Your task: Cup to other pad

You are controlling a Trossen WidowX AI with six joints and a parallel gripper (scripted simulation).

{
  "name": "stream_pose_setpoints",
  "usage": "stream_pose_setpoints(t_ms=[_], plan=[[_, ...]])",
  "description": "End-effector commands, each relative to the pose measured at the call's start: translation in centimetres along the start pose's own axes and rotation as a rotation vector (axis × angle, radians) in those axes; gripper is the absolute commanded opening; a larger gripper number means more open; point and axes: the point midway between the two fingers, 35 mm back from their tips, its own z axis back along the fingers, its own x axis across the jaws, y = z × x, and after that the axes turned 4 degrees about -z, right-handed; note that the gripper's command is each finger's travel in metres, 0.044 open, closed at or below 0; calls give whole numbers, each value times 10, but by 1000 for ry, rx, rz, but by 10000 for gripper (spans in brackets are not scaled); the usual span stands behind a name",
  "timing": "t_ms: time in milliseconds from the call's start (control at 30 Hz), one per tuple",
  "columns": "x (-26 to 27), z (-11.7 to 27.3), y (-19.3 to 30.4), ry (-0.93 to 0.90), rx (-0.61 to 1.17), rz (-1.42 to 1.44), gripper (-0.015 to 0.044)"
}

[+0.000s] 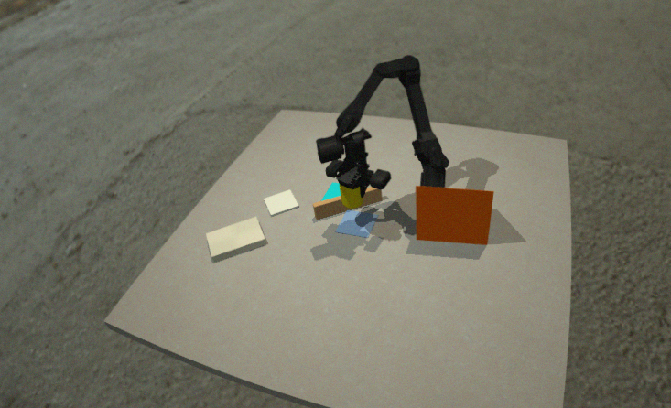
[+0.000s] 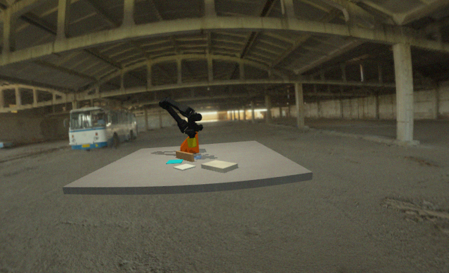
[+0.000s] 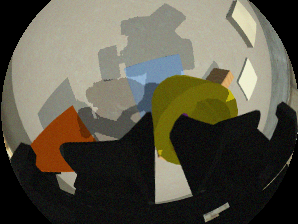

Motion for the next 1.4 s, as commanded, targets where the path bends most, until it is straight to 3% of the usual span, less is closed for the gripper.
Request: stream_pose_setpoints(t_ms=[0,1367], plan=[[0,-1,0,-1,0,1,0],[-48,0,40,-3,1,-4,0]])
